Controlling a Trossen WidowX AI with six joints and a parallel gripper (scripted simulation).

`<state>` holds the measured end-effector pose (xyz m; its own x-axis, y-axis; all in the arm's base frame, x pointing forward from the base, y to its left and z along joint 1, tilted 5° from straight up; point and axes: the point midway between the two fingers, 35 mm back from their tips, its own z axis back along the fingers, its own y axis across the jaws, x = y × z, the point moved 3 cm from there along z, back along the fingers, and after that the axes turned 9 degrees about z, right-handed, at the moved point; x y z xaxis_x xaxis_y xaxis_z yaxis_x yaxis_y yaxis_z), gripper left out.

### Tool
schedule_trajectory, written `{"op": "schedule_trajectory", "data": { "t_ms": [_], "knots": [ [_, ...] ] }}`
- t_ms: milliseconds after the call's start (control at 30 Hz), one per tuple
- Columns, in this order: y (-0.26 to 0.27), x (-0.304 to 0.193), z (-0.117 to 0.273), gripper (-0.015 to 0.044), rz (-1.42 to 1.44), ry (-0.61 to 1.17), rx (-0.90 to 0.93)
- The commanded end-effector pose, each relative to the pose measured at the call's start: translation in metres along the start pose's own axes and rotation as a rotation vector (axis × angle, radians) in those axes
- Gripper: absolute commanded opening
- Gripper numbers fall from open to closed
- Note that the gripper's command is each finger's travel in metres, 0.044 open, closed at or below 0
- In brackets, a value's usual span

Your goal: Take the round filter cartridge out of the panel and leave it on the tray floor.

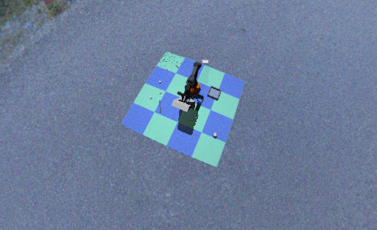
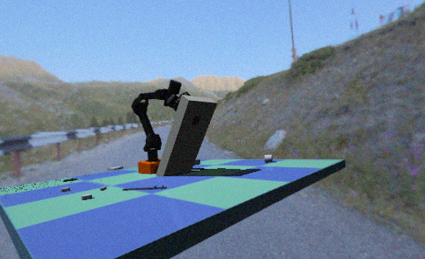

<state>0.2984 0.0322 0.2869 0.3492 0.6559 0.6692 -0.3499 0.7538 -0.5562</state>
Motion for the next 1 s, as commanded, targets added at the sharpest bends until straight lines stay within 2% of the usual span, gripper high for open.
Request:
{"op": "schedule_trajectory", "data": {
  "t_ms": [0,667,967],
  "knots": [
    [0.0007,-0.0005,-0.0032,0.0088,0.003,0.002,0.004],
    [0.0007,-0.0004,-0.0093,0.0088,0.003,0.001,0.003],
    [0.0002,-0.0003,-0.0047,0.0028,0.000,0.000,0.001]
  ]
}}
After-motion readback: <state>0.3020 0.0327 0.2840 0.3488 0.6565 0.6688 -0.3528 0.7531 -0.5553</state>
